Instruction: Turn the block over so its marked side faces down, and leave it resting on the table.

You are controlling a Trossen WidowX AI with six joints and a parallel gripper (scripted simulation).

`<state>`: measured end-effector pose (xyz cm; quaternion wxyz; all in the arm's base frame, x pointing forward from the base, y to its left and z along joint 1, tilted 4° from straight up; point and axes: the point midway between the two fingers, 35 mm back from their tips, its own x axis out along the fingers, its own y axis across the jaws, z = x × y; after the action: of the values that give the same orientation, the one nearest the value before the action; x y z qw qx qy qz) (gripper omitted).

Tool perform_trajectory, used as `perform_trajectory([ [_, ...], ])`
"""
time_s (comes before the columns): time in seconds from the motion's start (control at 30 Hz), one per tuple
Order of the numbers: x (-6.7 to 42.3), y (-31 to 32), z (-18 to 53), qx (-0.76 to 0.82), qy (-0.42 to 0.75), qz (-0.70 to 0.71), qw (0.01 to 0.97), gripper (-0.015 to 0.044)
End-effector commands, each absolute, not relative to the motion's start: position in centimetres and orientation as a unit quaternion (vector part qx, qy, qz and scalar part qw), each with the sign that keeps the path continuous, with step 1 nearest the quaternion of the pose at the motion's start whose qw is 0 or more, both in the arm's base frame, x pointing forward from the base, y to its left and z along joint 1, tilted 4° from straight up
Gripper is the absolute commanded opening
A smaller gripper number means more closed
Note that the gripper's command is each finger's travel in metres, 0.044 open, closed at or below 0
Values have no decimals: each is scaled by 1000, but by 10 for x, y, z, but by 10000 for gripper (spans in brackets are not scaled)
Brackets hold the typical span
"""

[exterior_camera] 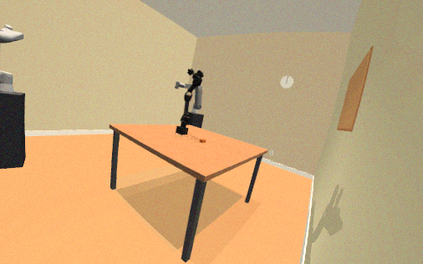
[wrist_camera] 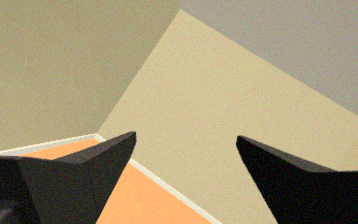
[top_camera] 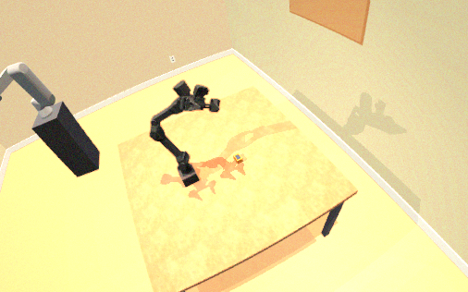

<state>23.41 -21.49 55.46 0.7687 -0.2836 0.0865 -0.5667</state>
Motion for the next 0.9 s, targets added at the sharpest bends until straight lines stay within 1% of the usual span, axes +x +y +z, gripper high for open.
perform_trajectory([
  [0.0, 291, -212, 504, -289, 140, -488, 811, 440],
  [0.23, 360, -194, 418, -282, 227, -365, 858, 440],
  [0.43, 398, -168, 341, -257, 305, -260, 879, 440],
  [0.67, 420, -125, 242, -206, 413, -138, 876, 440],
  [0.87, 414, -81, 158, -147, 521, -42, 840, 440],
])
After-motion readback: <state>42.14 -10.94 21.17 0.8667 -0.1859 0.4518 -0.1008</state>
